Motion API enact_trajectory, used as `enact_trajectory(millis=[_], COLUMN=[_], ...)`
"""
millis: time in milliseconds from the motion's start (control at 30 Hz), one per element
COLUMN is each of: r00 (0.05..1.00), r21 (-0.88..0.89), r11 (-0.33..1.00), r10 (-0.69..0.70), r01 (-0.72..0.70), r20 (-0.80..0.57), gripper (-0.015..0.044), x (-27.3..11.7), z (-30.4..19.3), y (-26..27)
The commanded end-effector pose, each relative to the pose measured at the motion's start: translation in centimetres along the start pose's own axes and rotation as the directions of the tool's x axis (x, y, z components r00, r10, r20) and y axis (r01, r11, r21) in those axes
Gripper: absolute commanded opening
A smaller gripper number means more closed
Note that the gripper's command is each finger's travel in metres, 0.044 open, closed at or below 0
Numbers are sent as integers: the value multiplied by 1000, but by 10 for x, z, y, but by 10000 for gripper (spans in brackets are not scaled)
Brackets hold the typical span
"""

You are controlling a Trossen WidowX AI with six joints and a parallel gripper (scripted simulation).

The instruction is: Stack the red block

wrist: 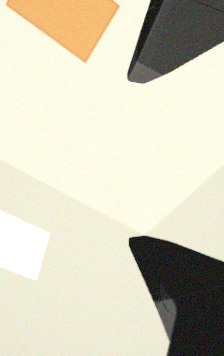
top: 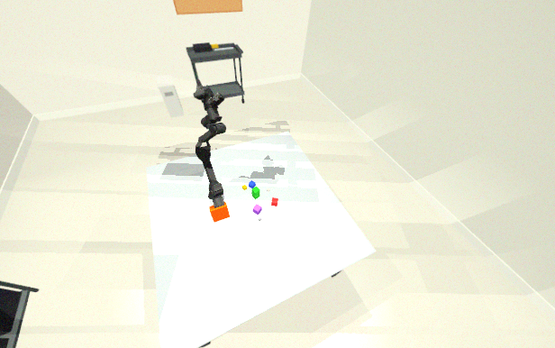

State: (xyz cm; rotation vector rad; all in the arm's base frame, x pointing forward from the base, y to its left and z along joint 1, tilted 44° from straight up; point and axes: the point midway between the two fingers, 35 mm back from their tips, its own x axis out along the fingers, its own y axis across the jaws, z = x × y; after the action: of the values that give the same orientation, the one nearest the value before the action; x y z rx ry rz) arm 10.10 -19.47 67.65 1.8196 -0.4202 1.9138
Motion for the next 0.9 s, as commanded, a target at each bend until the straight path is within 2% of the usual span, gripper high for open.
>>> enact_trajectory(millis=[0,100,233,433,633,867], r00=[1000,987,924,750,494,151], r21=[10,152,336,465,413,151], r11=[1000,985,909,703,406,-1], r10=[4,59,117,148,114,5], r01=[-4,-82,-247,-538,-815,-988], r20=[10,152,364,644,862,988], gripper=[426,440,440,440,440,440], x=[-1,-13,-42,-105,-190,-297], z=[3,48,115,204,278,334], y=[1,14,26,30,16,-22])
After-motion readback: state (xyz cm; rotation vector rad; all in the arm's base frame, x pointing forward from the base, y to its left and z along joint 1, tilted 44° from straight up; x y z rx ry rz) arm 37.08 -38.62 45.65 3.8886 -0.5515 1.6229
